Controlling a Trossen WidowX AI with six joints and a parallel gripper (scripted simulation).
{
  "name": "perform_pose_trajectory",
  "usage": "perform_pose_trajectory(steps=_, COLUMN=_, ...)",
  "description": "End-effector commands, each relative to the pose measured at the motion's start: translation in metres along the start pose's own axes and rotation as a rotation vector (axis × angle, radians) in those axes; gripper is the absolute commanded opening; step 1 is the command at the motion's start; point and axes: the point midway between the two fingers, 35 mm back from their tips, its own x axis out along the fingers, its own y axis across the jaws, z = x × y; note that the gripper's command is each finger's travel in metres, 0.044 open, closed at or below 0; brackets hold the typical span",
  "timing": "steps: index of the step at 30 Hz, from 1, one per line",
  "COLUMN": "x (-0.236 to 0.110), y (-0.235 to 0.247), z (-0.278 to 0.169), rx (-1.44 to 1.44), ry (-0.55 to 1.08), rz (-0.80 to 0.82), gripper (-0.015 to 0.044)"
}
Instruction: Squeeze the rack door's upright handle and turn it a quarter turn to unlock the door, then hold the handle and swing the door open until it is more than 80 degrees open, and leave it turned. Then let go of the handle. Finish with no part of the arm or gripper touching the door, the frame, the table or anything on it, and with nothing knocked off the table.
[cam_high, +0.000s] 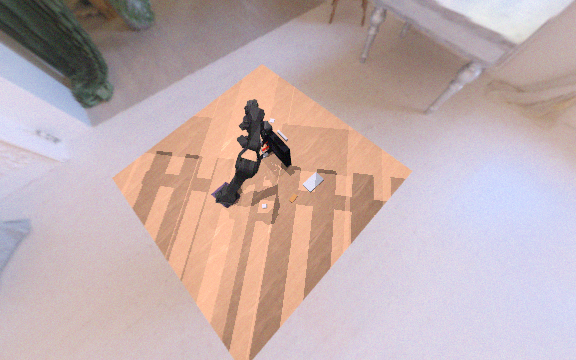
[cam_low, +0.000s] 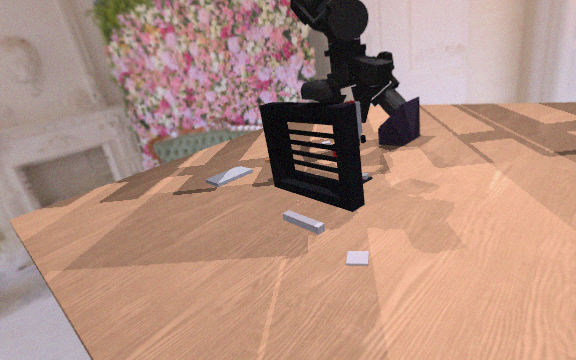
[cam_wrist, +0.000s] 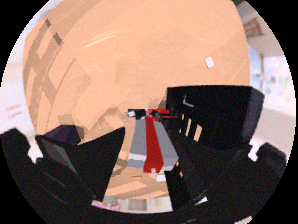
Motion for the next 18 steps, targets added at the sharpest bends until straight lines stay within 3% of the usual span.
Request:
perform_pose_trajectory(steps=1, x=-0.0006, y=-0.0007, z=-0.0002, rx=0.205, ry=0.0, rz=-0.005, gripper=0.0289)
perform_pose_trajectory(steps=18, x=-0.0006, y=-0.0007, z=-0.0002, rx=1.048, ry=-0.002, rz=-0.005, gripper=0.0289)
